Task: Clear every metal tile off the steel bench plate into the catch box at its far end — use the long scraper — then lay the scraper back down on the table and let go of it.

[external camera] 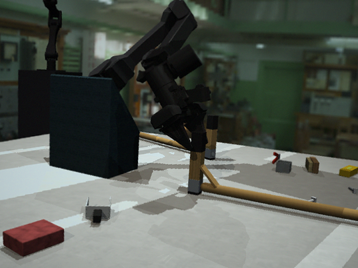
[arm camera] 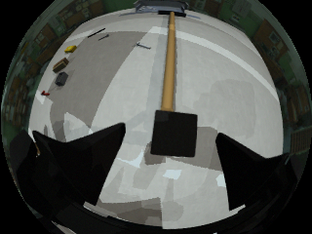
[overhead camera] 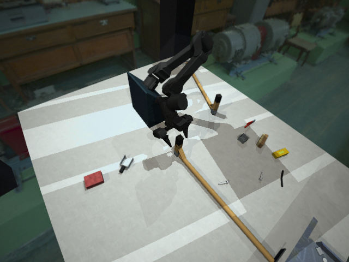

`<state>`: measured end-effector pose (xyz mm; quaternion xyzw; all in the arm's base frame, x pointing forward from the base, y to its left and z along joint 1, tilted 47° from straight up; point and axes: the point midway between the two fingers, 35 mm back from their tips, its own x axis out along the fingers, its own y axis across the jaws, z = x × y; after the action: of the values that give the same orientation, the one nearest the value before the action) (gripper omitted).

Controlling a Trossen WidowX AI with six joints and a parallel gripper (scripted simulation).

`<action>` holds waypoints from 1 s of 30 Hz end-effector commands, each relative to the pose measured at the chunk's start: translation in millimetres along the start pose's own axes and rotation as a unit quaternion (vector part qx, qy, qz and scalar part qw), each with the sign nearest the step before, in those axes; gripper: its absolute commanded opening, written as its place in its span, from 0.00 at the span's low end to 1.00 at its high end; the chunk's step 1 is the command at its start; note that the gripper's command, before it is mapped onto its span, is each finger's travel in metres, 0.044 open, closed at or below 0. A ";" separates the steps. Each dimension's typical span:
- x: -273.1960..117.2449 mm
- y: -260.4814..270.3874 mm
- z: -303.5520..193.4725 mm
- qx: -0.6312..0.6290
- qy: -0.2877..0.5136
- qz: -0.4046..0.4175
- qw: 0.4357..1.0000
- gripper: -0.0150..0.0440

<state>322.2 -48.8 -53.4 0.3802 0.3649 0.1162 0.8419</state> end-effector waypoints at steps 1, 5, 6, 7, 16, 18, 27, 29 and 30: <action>-13.2 2.1 -1.7 -0.001 0.000 0.002 1.000 1.00; -23.3 2.6 -2.5 0.000 0.000 0.003 1.000 1.00; -25.9 2.8 -2.7 0.000 0.000 0.003 1.000 1.00; -28.4 3.0 -3.0 0.000 -0.001 0.004 1.000 1.00; -42.0 2.5 6.6 0.005 -0.023 0.007 1.000 1.00; -48.4 1.6 14.6 0.008 -0.040 0.010 0.999 1.00; -80.6 -1.8 47.2 0.019 -0.112 0.020 0.993 1.00; -88.5 -2.4 53.6 0.020 -0.127 0.022 0.991 1.00; -92.5 -2.7 56.7 0.021 -0.135 0.023 0.990 1.00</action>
<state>298.6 -112.7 4.2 0.4137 0.2696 0.0822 0.8657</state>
